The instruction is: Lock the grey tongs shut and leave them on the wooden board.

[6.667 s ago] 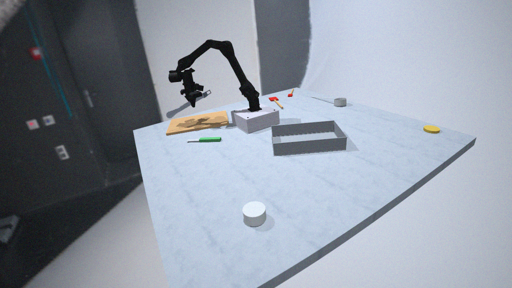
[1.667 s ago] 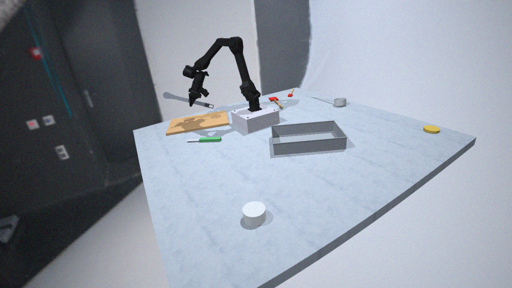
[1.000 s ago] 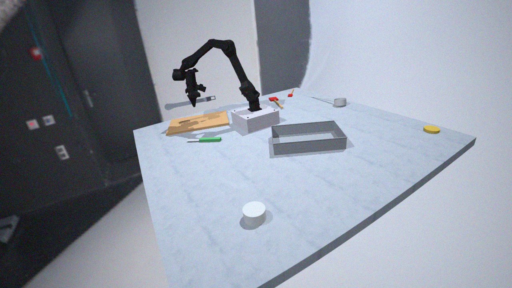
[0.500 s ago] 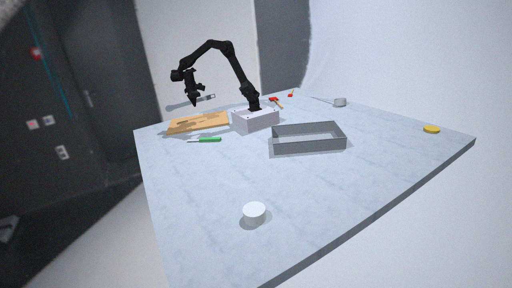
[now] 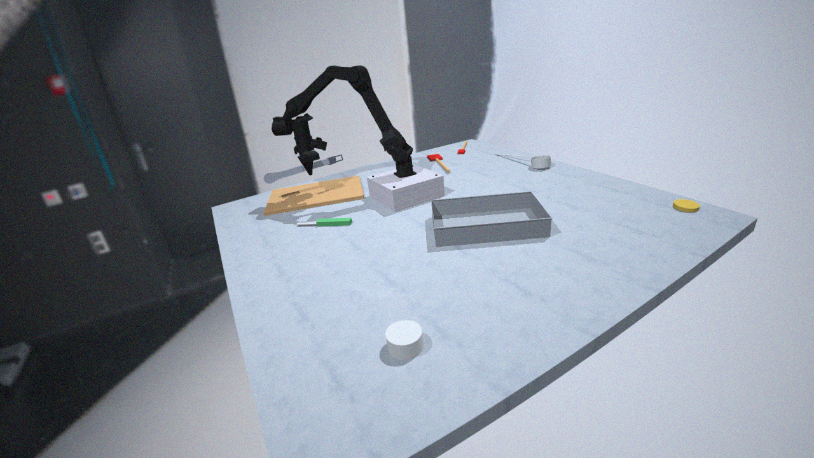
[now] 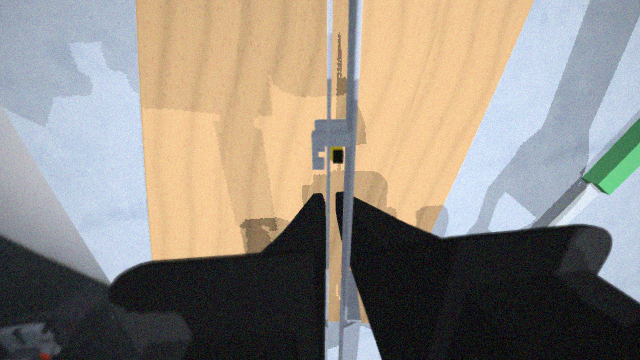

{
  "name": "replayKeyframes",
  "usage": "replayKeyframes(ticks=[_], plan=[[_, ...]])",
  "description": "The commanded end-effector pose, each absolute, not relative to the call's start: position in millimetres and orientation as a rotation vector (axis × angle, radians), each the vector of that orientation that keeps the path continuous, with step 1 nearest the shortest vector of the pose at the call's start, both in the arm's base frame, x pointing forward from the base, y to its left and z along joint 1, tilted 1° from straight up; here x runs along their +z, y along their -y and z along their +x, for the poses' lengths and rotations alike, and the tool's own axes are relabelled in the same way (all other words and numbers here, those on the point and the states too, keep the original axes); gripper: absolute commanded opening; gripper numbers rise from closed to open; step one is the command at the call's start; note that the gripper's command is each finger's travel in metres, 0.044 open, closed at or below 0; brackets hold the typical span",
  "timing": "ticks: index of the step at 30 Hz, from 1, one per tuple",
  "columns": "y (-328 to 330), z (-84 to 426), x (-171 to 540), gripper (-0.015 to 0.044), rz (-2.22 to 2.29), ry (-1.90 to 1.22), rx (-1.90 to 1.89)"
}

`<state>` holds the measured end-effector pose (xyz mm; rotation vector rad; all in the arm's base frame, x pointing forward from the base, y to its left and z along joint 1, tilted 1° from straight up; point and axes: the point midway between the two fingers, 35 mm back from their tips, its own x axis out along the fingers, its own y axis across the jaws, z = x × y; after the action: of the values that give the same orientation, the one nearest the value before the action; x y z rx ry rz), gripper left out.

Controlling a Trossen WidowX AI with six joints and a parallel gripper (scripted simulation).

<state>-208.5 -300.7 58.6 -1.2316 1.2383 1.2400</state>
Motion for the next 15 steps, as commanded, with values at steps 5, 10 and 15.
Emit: replayKeyframes(ticks=[5, 10, 15], plan=[[300, -210, 44, -0.0150, -1.229, -1.236, 1.247], [300, -210, 36, -0.0150, -1.229, -1.236, 1.247], [300, -210, 28, -0.0150, -1.229, -1.236, 1.247]])
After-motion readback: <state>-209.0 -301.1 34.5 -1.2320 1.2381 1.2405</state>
